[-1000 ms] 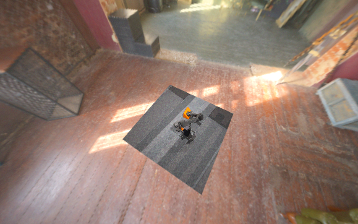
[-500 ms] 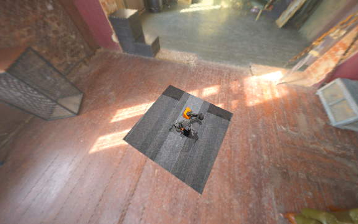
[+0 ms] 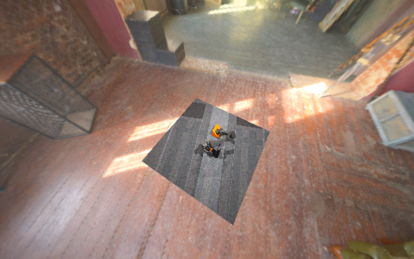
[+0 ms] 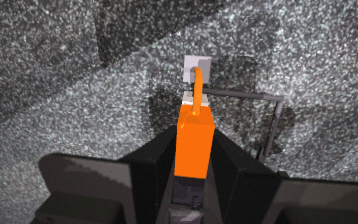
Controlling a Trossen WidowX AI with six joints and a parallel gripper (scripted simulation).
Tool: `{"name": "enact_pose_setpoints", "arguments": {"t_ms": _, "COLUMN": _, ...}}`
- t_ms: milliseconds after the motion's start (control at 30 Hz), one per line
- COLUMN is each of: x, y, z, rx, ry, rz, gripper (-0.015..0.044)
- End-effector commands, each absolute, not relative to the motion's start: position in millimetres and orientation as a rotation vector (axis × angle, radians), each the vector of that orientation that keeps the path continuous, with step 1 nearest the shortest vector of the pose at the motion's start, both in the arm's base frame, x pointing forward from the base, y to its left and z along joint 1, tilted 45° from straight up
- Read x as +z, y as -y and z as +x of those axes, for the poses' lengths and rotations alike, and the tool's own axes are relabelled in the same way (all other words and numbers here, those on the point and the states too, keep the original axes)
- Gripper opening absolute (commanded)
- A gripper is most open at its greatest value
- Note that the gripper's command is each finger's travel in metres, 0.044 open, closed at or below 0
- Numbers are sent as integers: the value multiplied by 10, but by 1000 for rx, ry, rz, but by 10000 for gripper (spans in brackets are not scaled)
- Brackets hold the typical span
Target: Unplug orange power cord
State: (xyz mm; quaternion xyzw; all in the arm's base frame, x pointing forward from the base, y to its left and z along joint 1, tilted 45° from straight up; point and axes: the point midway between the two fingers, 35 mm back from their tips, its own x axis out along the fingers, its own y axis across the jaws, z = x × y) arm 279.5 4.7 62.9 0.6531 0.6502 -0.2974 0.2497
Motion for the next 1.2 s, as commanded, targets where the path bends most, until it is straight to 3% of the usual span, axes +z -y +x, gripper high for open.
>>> {"name": "enact_pose_setpoints", "arguments": {"t_ms": 0, "x": 621, "y": -32, "z": 2797, "rx": -810, "ry": -1769, "rz": 1779, "gripper": 0}}
{"name": "enact_pose_setpoints", "arguments": {"t_ms": 1167, "x": 264, "y": 403, "z": 2745, "rx": -817, "ry": -1764, "rz": 1781, "gripper": 0}}
